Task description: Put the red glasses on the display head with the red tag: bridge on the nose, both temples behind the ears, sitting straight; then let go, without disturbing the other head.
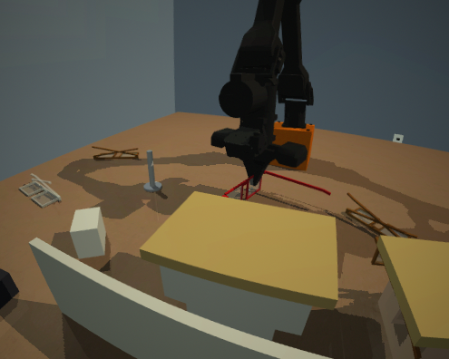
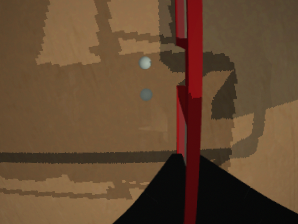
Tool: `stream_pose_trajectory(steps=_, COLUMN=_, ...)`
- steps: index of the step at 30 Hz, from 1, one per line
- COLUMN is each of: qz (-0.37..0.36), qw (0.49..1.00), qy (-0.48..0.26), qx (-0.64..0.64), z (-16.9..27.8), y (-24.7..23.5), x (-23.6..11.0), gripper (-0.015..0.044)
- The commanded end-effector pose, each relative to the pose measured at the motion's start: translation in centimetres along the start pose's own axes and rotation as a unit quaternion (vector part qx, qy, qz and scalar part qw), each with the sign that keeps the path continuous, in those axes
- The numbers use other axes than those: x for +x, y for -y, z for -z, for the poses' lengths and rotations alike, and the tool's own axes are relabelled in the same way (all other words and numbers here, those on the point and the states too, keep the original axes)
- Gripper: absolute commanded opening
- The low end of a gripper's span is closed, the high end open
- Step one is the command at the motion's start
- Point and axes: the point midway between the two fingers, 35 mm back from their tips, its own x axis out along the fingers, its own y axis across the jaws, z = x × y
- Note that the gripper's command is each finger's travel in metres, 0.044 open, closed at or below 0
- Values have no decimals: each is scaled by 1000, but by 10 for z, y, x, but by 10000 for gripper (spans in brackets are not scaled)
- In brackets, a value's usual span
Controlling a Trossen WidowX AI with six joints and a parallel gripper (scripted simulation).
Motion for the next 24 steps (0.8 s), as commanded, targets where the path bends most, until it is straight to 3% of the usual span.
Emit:
stream_pose_trajectory(steps=1, qz=0, qw=1000, qy=0, qx=0, z=0, y=0, x=0, gripper=0)
stream_pose_trajectory(steps=7, qz=-1, qw=1000, qy=0, qx=0, z=-2, y=0, x=-10, gripper=0)
stream_pose_trajectory(steps=20, qz=-2, qw=1000, qy=-2, qx=-1, z=-3, y=1, x=-93, gripper=0)
stream_pose_trajectory(steps=24, qz=-2, qw=1000, qy=-2, qx=-1, z=-4, y=2, x=-98, gripper=0)
